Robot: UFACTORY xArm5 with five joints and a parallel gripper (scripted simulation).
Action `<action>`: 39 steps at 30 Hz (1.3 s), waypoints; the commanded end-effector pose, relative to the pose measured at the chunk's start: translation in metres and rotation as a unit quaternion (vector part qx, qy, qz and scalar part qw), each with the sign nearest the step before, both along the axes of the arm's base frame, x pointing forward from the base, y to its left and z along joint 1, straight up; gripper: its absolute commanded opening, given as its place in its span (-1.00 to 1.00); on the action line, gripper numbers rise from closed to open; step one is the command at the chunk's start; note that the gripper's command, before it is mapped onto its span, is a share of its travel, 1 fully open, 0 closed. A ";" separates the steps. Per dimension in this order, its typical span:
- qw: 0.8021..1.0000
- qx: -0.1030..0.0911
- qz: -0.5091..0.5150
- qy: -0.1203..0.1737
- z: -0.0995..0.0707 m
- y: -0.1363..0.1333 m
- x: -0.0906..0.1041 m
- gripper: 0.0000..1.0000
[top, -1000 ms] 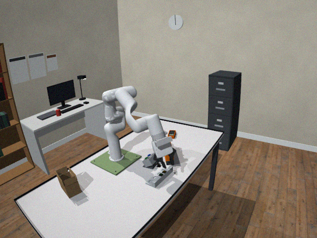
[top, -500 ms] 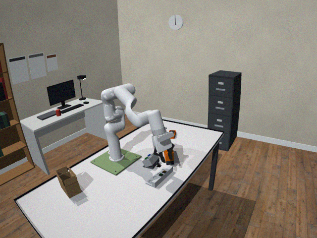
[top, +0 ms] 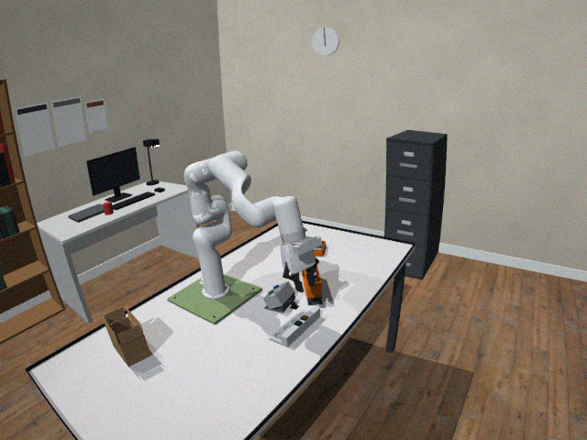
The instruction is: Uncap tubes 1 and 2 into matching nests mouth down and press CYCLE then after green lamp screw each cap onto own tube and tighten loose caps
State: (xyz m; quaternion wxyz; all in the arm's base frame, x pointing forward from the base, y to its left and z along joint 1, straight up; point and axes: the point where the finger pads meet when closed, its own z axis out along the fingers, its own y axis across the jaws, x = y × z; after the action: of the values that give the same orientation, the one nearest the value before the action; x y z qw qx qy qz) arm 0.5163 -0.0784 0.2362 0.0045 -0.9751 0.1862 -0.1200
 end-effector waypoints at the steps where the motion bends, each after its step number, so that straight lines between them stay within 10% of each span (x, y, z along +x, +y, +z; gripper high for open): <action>1: 0.999 -0.002 0.045 0.028 0.004 0.014 -0.016 -0.08; 30: 0.986 -0.005 0.141 0.089 0.012 0.063 -0.086 -0.08; 39: 0.977 -0.011 0.195 0.090 -0.019 0.107 -0.101 -0.08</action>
State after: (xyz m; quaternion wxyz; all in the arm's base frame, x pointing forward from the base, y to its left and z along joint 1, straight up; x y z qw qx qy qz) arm 0.4231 0.0042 0.2311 0.0008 -0.9994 0.0197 -0.0279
